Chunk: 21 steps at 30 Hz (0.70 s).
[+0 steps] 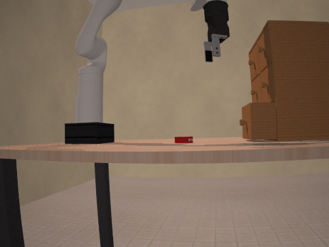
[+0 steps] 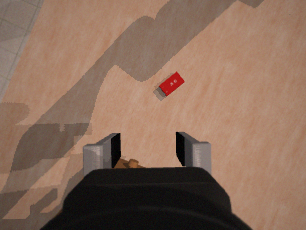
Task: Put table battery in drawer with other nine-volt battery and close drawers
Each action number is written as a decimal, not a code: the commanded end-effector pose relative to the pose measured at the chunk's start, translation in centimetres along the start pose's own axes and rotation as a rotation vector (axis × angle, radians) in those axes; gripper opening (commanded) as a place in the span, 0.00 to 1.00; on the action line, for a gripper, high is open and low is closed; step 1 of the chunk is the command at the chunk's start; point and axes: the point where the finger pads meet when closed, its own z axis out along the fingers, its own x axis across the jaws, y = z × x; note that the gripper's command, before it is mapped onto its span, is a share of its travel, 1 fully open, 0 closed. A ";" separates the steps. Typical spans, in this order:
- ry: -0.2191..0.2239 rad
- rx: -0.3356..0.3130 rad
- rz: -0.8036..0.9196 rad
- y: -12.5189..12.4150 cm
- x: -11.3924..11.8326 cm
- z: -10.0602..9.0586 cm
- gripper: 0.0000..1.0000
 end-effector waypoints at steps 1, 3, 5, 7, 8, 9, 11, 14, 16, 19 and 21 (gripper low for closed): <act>-0.002 -0.003 0.022 0.0 0.0 -0.2 1.00; 0.000 -0.002 0.047 -0.1 0.0 -0.3 1.00; 0.001 -0.002 0.072 -0.2 0.1 -0.4 1.00; 0.001 -0.002 0.096 -0.2 0.1 -0.5 1.00; 0.002 -0.002 0.107 -0.3 0.1 -0.5 1.00; 0.002 -0.002 0.119 -0.3 0.1 -0.5 1.00; 0.003 -0.002 0.140 -0.4 0.2 -0.6 1.00; 0.004 -0.001 0.171 -0.5 0.2 -0.7 1.00; 0.004 -0.001 0.171 -0.5 0.2 -0.7 1.00; 0.006 -0.001 0.199 -0.5 0.2 -0.8 1.00; 0.006 -0.001 0.216 -0.6 0.2 -0.9 1.00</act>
